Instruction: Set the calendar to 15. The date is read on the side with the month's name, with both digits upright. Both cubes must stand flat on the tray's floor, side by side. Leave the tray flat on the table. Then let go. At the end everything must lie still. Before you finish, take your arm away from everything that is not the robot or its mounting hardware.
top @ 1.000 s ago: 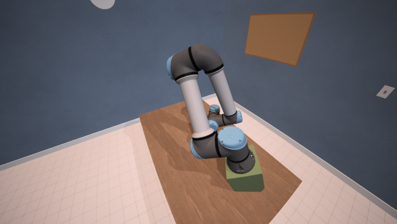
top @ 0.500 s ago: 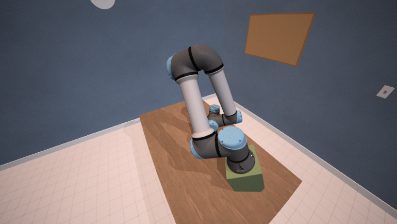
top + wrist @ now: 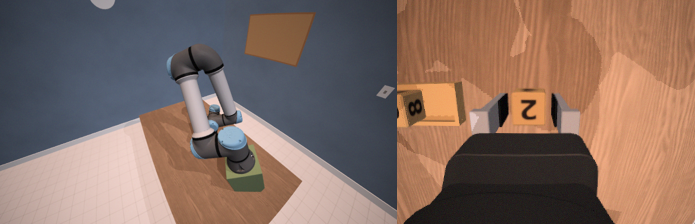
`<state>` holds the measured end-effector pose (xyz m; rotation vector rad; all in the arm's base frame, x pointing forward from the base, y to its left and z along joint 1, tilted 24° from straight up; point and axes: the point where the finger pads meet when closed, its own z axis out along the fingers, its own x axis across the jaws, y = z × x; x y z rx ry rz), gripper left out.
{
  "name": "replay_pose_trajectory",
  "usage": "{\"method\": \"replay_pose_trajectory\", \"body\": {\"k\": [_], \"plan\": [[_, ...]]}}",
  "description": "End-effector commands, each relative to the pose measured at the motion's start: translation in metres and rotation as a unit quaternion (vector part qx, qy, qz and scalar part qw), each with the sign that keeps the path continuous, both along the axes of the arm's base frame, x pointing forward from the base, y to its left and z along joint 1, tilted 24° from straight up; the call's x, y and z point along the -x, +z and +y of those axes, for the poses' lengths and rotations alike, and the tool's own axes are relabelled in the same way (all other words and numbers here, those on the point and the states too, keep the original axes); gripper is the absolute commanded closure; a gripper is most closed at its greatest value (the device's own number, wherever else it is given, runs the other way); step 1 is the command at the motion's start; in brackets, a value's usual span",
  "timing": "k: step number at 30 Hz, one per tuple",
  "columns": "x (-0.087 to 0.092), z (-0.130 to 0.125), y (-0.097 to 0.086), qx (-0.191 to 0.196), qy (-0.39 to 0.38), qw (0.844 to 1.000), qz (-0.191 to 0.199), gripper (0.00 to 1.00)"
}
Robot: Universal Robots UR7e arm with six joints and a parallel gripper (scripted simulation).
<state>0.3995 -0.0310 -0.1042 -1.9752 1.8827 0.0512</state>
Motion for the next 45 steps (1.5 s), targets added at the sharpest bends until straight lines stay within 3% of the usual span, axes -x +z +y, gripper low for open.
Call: {"method": "replay_pose_trajectory", "body": {"k": [1, 16, 45], "plan": [[0.0, 0.0, 0.0, 0.0, 0.0, 1.0, 0.0, 0.13], [0.003, -0.004, 0.011, 0.0, 0.0, 1.0, 0.0, 0.13], [0.02, -0.026, 0.075, 0.0, 0.0, 1.0, 0.0, 0.13]]}}
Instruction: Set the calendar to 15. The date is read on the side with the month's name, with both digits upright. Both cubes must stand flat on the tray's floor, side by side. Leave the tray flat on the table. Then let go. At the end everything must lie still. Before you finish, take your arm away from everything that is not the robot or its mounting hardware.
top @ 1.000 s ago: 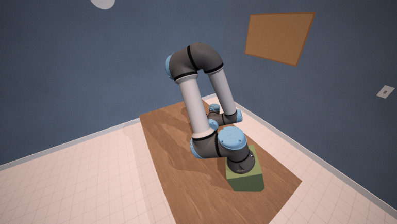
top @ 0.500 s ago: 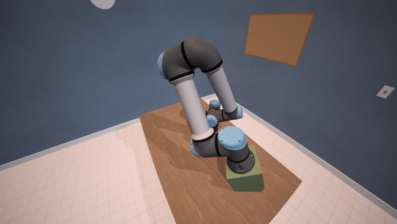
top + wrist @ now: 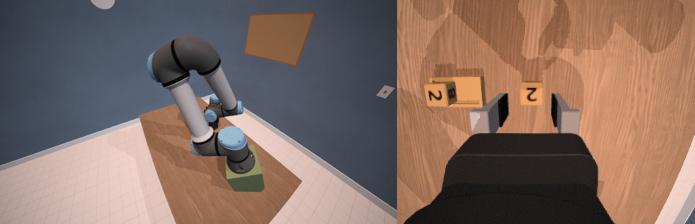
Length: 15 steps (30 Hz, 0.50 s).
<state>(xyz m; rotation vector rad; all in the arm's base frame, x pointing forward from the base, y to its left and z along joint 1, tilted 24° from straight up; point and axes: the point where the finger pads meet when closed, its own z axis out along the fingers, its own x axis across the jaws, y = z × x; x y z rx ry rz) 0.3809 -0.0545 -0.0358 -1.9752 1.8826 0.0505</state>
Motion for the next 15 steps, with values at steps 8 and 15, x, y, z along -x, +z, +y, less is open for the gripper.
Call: {"method": "replay_pose_trajectory", "body": {"k": [8, 15], "plan": [[0.0033, -0.0045, 0.0127, 0.0, 0.0, 1.0, 0.0, 0.13], [0.0038, -0.005, 0.0142, 0.0, 0.0, 1.0, 0.0, 0.13]]}}
